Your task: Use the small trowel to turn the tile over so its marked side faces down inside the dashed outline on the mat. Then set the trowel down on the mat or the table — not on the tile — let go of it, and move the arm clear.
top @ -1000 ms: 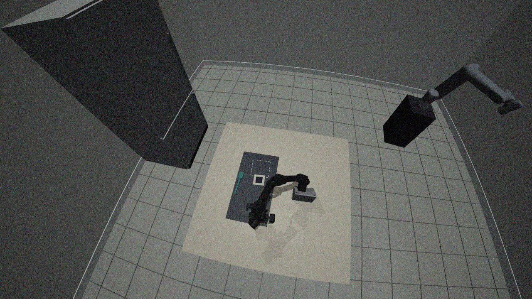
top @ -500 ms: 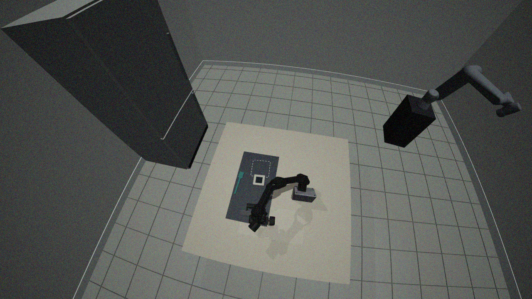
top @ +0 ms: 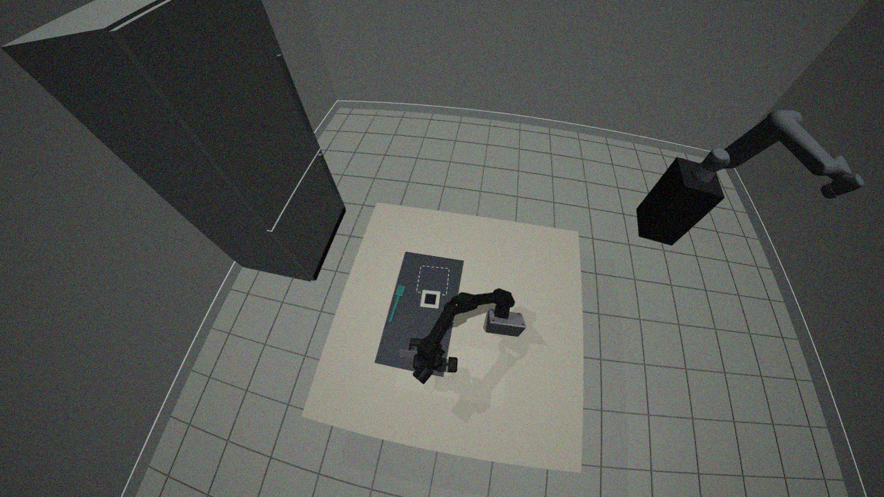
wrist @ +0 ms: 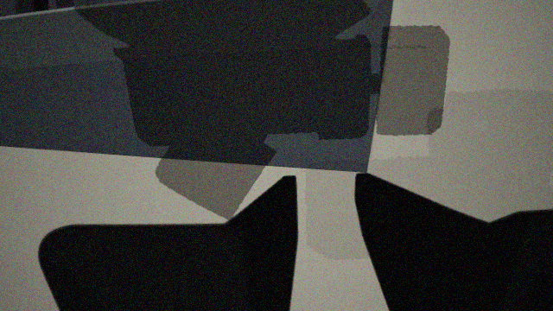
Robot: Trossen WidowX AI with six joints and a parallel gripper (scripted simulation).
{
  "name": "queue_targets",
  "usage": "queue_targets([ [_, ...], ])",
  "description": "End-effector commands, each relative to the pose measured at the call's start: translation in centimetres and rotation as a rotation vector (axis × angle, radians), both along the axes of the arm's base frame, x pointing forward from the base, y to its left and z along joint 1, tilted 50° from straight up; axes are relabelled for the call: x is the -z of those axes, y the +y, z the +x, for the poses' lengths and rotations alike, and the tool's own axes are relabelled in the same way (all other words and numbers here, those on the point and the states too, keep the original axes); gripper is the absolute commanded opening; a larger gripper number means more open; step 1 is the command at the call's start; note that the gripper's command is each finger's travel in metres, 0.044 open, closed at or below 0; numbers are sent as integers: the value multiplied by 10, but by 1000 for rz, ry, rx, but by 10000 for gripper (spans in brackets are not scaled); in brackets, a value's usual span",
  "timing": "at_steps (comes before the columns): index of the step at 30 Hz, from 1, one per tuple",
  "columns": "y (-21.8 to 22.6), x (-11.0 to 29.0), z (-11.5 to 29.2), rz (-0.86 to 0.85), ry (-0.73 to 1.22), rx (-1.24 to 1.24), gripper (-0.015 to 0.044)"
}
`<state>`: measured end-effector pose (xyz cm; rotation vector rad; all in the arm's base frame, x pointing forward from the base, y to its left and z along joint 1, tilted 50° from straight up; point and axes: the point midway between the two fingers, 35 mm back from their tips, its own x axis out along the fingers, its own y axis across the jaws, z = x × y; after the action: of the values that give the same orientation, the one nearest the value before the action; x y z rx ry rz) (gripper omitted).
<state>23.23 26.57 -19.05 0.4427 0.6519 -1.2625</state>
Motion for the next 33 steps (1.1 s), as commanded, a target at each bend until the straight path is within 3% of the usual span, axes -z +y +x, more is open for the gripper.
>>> queue_targets([
  [1,-1,1,0,-3,2,0,100],
  [9,0,0,0,0,0,0,100],
  [13,0,0,0,0,0,0,0],
  [28,0,0,0,0,0,0,0],
  [32,0,0,0,-1,4,-4,100],
  [33,0,-1,0,-4,17,-15,100],
])
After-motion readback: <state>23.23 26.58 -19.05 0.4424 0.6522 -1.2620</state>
